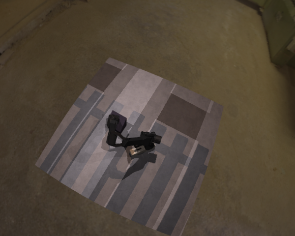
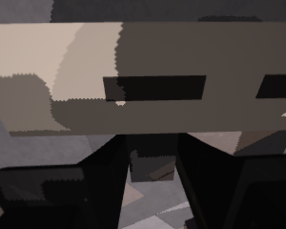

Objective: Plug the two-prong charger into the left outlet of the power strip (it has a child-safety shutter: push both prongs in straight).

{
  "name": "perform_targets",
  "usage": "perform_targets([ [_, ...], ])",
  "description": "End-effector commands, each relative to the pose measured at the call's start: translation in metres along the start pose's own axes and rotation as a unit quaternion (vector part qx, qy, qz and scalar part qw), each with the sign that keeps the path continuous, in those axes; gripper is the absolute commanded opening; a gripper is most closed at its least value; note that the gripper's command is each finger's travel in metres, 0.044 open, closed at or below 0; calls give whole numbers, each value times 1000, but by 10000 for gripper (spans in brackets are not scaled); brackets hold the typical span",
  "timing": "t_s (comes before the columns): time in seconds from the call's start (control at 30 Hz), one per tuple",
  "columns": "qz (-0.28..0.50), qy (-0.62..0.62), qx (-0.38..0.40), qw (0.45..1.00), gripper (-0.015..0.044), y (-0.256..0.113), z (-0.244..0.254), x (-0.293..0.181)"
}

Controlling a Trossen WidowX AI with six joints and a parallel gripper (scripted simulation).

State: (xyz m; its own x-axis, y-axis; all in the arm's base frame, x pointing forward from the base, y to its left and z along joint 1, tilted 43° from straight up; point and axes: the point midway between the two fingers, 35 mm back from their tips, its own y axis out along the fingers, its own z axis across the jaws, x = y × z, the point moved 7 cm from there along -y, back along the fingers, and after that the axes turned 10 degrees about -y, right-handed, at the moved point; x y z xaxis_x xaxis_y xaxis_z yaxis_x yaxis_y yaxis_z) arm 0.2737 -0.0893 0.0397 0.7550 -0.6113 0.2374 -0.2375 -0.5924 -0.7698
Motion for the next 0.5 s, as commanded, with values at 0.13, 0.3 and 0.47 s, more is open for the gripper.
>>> perform_targets([
  [0.13,-12,8,-3,1000,0,-1,-1,6],
  [0.3,-12,8,-3,1000,0,0,-1,6],
  [0.47,-12,8,-3,1000,0,0,-1,6],
])
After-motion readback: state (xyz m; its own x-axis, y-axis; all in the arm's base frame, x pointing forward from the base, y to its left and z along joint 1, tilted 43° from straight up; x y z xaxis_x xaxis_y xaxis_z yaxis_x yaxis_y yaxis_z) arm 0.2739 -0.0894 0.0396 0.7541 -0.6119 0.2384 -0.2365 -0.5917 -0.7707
